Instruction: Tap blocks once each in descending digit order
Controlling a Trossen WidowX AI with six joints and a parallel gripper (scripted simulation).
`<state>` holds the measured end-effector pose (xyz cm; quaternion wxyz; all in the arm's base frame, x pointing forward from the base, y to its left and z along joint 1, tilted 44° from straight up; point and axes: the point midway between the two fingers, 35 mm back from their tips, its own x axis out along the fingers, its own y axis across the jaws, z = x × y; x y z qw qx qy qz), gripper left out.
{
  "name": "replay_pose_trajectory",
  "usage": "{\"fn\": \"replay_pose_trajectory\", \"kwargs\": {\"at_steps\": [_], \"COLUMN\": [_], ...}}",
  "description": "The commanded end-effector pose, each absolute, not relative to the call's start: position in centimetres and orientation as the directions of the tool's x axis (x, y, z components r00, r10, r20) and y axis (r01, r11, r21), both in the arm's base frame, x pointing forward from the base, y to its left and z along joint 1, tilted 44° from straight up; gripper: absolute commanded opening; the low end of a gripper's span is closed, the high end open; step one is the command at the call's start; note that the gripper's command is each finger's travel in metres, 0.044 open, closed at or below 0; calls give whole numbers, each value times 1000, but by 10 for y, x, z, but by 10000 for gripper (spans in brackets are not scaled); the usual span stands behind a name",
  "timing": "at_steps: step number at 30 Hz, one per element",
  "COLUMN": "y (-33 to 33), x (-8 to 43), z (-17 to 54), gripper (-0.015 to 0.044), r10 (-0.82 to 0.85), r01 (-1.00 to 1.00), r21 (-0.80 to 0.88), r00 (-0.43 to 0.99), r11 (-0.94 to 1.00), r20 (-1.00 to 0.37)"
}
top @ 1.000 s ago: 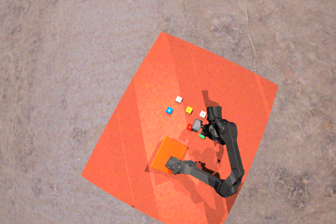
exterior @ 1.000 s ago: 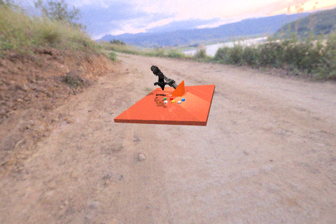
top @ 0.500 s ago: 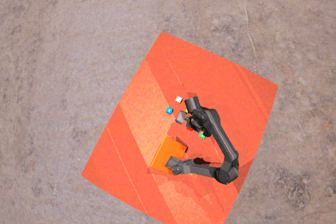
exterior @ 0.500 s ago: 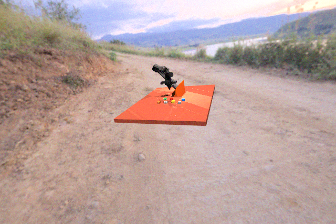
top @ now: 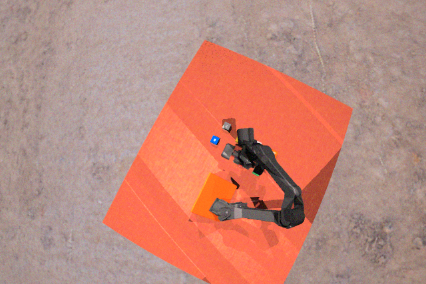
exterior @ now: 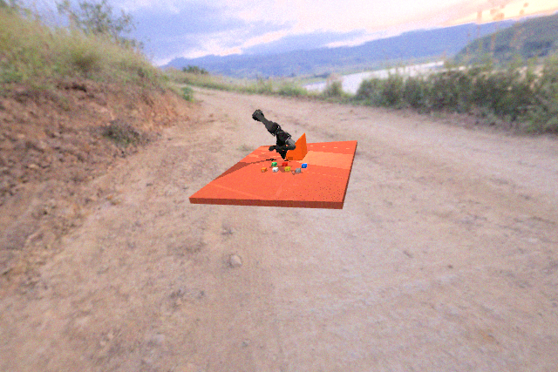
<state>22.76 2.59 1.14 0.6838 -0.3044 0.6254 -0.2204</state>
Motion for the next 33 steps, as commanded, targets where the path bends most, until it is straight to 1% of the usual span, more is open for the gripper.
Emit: {"fn": "replay_pose_trajectory", "kwargs": {"at_steps": [1,22,26,31,33], "y": [20,4,24,27,44], "x": [227,230,227,226,226], "z": [6,-11,9,13,27], "gripper": [20,20,20,20,20], "r10": [-686,-688,-686,-686,-680], "r01": [-86,-85,-85,-86,-89], "r21": [-696,-697,-696,-695,-690], "r00": [118,118,118,118,120], "r11": [713,712,713,713,719], "r20": [-717,-716,-718,-718,-724]}}
